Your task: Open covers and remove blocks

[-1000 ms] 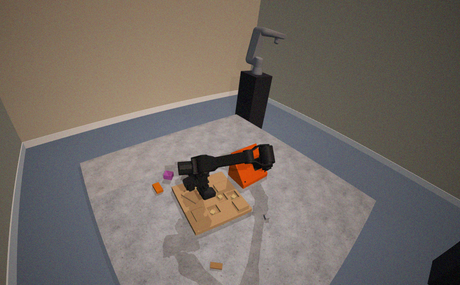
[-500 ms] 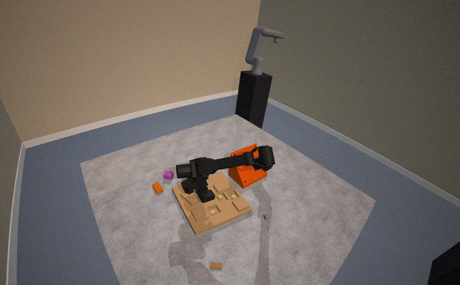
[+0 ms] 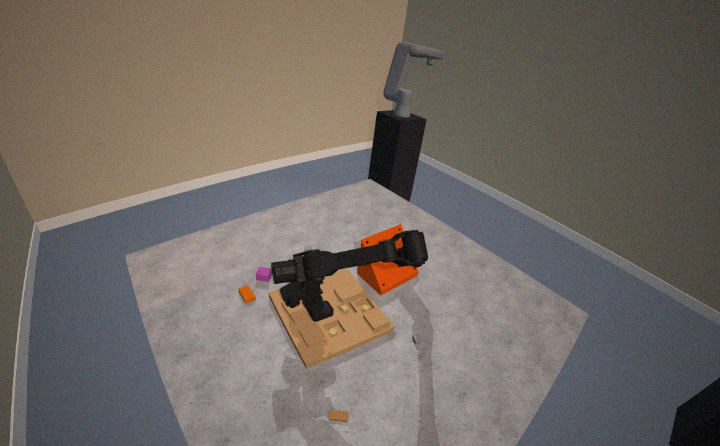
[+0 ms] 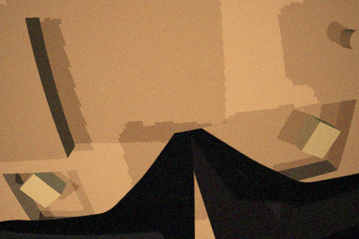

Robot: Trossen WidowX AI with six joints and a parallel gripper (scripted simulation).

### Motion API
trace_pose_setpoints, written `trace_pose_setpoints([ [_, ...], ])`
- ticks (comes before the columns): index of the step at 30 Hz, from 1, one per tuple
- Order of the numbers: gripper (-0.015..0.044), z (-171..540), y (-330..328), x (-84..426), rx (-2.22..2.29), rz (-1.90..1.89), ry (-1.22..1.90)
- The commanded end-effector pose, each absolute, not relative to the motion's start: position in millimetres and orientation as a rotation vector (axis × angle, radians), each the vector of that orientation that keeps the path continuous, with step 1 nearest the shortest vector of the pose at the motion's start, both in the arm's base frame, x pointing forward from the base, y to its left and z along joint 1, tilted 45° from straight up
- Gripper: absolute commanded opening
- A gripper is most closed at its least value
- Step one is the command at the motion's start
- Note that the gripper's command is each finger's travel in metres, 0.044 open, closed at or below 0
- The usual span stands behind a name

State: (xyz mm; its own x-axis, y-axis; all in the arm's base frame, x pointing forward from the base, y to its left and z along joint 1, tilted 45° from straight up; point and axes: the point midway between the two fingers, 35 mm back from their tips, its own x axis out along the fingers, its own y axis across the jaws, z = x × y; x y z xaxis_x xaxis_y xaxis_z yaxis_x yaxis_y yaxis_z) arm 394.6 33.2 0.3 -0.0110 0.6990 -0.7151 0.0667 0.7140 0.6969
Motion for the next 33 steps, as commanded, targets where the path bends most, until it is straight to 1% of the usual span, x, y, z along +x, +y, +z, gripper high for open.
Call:
trace_pose_setpoints([
  [1, 0.0000, 2, 36, 399, 0.660, 0.564, 1.521],
  [33, 0.0000, 31, 8, 402, 0.658, 0.562, 1.521],
])
